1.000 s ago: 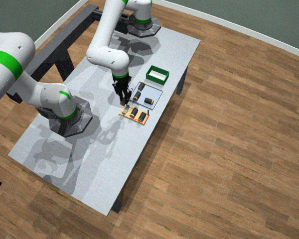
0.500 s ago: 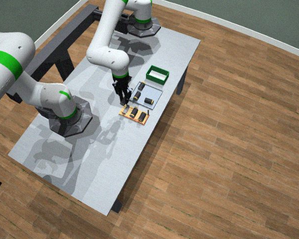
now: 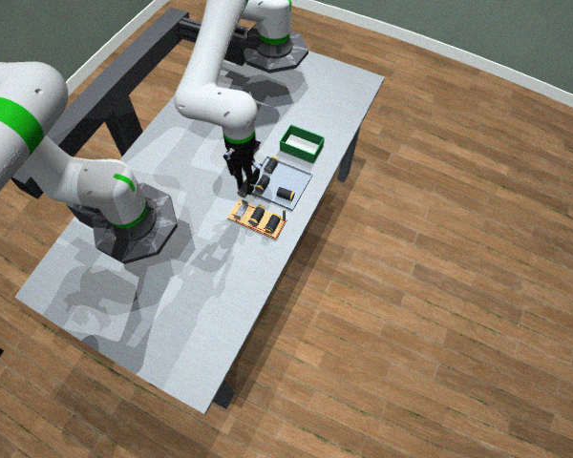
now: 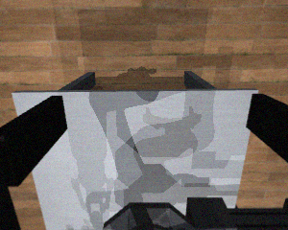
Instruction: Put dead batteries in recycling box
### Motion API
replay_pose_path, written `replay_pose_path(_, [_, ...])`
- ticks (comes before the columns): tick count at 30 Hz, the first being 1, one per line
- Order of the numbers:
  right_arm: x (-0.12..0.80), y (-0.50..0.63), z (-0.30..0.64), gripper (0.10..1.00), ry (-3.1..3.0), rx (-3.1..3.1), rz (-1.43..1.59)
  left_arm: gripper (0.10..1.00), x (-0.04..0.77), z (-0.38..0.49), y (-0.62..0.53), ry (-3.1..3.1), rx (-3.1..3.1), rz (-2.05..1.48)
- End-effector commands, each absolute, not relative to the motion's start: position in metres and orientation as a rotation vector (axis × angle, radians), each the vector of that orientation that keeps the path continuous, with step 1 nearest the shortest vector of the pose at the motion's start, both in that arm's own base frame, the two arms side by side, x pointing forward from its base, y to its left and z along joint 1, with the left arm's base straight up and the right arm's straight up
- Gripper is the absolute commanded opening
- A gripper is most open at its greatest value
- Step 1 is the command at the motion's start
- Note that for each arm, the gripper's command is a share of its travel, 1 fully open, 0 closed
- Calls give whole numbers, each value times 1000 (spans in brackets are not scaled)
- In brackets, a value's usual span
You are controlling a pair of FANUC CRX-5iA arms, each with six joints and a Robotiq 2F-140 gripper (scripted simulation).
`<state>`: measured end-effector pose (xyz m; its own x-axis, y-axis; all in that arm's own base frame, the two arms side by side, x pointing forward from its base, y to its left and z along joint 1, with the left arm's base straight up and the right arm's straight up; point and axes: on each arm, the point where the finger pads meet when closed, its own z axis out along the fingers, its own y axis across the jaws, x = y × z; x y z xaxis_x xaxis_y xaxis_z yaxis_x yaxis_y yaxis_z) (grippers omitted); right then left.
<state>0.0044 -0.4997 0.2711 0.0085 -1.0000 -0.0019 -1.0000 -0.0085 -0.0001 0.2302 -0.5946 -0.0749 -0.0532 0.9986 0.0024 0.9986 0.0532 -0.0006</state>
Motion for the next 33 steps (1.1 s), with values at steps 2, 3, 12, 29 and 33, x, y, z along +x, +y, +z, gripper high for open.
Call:
replay_pose_path(2, [4,-500,272,1000,2212,-2231,0,244,248,-73,-545,-2281,-2163,1])
replay_pose_path(3, [4,-500,272,1000,2212,-2231,0,244,253,-73,-532,-2281,-2163,1])
replay_pose_path(12, [4,-500,272,1000,2212,-2231,0,244,286,-74,-438,-2281,-2163,1])
replay_pose_path(29, [4,-500,272,1000,2212,-2231,0,244,303,-74,-389,-2281,-2163,0])
replay_pose_path(33, [4,-500,272,1000,2212,-2231,0,244,303,-74,-389,-2281,-2163,0])
